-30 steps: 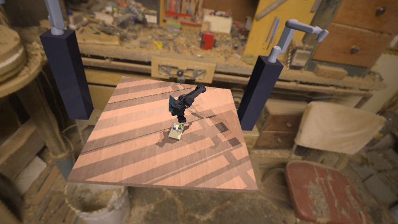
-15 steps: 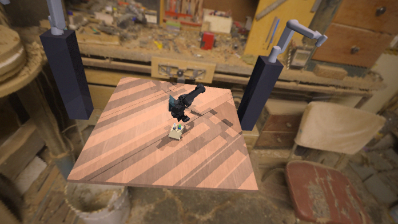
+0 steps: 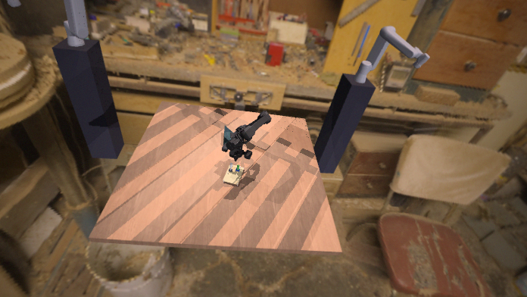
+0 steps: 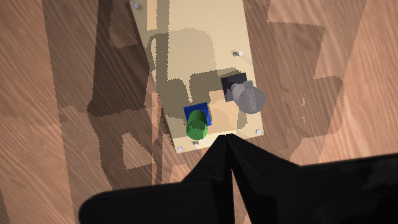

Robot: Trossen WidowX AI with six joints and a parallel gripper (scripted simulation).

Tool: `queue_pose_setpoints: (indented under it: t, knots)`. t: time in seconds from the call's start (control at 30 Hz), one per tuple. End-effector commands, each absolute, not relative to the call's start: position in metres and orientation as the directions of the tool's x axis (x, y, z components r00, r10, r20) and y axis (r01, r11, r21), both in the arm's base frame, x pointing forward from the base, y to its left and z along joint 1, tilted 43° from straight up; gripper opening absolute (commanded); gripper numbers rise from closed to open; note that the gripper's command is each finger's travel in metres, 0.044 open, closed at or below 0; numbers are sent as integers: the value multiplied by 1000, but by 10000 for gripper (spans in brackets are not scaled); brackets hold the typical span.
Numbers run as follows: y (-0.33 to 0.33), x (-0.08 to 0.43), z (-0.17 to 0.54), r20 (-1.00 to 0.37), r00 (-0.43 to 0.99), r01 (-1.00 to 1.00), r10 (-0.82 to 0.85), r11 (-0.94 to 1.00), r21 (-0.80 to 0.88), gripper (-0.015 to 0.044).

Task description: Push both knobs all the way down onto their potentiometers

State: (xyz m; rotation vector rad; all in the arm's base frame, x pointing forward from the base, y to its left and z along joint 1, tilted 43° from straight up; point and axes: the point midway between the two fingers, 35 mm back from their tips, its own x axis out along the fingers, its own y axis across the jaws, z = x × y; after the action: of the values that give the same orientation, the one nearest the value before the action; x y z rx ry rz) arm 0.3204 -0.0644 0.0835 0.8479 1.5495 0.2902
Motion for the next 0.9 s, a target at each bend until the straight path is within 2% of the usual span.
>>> queue_pose_setpoints:
  t: [0.0,0.43,0.87]
  knots:
    - [-67,321,82,-754,50,233,655,726,647,0]
    - [-73,324,81,-750,44,-215,660,739,638,0]
    - [-80,326,80,-746,38,-620,665,601,504,0]
